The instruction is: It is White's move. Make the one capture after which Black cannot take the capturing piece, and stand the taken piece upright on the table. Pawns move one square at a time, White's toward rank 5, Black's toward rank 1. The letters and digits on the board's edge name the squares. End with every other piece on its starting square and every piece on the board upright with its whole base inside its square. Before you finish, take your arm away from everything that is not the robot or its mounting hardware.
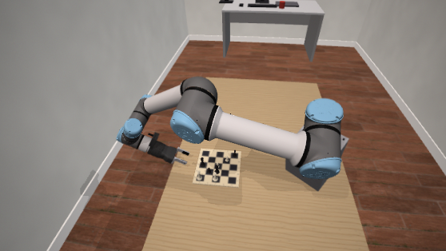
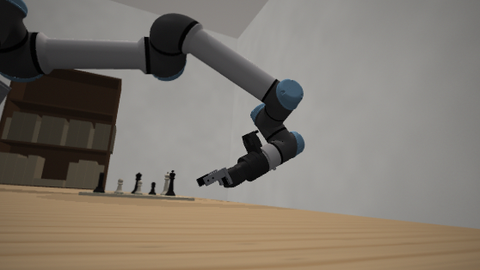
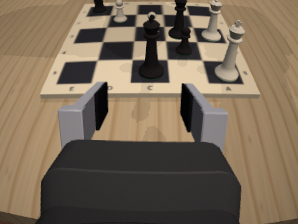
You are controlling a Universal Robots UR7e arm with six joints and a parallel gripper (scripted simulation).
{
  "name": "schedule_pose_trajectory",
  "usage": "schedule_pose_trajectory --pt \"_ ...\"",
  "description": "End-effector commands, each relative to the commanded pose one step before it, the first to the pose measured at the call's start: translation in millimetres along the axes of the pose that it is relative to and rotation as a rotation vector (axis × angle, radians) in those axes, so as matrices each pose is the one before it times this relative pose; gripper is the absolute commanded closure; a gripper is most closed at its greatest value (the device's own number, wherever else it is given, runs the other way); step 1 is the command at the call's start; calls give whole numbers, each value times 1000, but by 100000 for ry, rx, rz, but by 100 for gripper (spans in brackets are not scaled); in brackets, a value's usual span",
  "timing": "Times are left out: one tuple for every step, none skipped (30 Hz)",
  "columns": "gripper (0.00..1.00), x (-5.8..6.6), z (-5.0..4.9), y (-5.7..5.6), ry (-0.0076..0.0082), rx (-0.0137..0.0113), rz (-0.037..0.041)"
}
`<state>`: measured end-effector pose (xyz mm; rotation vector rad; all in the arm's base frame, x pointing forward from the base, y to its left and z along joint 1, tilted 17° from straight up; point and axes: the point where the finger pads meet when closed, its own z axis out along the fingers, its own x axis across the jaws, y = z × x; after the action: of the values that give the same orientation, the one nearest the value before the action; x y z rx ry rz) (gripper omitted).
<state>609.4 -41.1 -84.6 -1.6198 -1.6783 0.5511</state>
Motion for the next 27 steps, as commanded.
schedule_pose_trajectory --pt "0 -122 -1213 -818 -28 -161 20" --pt "0 -22 -470 -781 1 4 0" --pt "0 -38 -830 -1387 1 7 0" --pt "0 -56 -1235 -2069 2 9 0" --pt "0 -78 -1660 -2754 0 0 0" --pt "0 -97 -2088 -3468 0 0 0" --pt "0 -116 -2494 -4145 0 0 0" --pt "0 -133 -2860 -4753 0 0 0" --pt "0 -147 -3165 -5263 0 0 0" --pt "0 -158 -3404 -5656 0 0 0" --pt "0 -166 -3558 -5909 0 0 0" --pt "0 -167 -3605 -5998 0 0 0" --pt "0 0 0 0 0 0 0" --pt "0 0 0 0 0 0 0" --pt "0 -167 -3574 -5933 0 0 0" --pt "0 -159 -3423 -5689 0 0 0" --pt "0 -147 -3175 -5281 0 0 0" --pt "0 -132 -2841 -4725 0 0 0" --pt "0 -113 -2434 -4044 0 0 0" --pt "0 -92 -1972 -3273 0 0 0" --pt "0 -69 -1477 -2454 0 0 0" --pt "0 -46 -995 -1653 0 0 0" --pt "0 -26 -559 -933 0 0 0" --pt "0 -10 -224 -376 0 0 0" --pt "0 -2 -35 -58 0 0 0" --pt "0 0 0 0 0 0 0" --pt "0 0 0 0 0 0 0"
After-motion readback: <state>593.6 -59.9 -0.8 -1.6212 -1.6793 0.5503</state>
